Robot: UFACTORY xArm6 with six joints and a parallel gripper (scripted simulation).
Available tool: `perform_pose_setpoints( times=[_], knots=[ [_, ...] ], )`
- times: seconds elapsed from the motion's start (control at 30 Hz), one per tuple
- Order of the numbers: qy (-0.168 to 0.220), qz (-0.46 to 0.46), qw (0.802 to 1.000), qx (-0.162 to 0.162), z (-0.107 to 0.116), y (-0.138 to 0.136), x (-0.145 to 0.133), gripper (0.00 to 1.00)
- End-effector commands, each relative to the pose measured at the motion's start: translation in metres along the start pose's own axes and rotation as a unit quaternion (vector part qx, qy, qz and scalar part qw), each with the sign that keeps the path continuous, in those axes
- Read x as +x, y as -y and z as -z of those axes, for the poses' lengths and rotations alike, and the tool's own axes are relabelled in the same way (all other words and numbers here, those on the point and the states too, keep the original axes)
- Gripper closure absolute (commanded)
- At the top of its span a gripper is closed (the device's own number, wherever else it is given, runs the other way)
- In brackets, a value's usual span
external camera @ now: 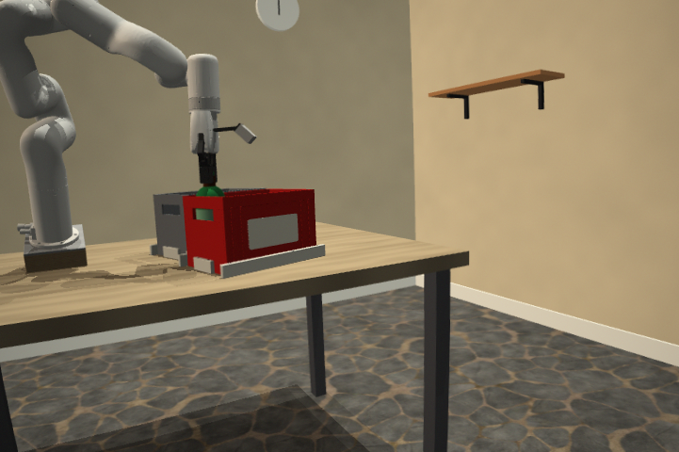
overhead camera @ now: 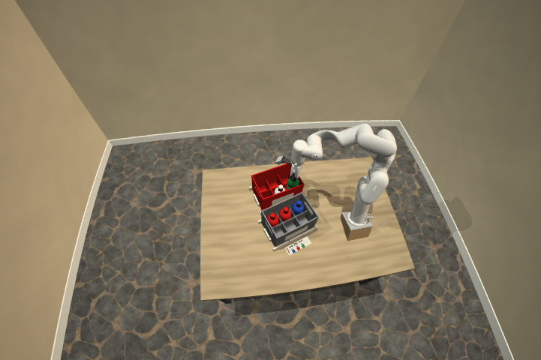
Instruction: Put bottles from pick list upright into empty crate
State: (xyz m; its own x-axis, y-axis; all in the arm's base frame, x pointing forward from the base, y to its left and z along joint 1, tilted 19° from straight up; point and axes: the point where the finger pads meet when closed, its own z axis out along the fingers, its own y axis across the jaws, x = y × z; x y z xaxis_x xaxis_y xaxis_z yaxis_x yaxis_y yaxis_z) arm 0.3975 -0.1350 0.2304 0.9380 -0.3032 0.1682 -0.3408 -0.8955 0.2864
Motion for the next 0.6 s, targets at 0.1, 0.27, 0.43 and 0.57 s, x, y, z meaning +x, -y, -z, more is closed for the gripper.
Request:
perform_pose_setpoints(
  times=[0.1, 0.27, 0.43, 0.57],
  knots=[
    [-0.002, 0.0, 1.0, 0.0, 0.012, 0.0, 0.001, 1.0],
    [-0.002, 0.0, 1.0, 0.0, 0.02, 0.0, 0.001, 1.0],
    [-0.002, 0.0, 1.0, 0.0, 0.028, 0.0, 0.001, 1.0],
    [-0.002, 0.0, 1.0, 0.0, 0.032, 0.0, 0.001, 1.0]
  ],
)
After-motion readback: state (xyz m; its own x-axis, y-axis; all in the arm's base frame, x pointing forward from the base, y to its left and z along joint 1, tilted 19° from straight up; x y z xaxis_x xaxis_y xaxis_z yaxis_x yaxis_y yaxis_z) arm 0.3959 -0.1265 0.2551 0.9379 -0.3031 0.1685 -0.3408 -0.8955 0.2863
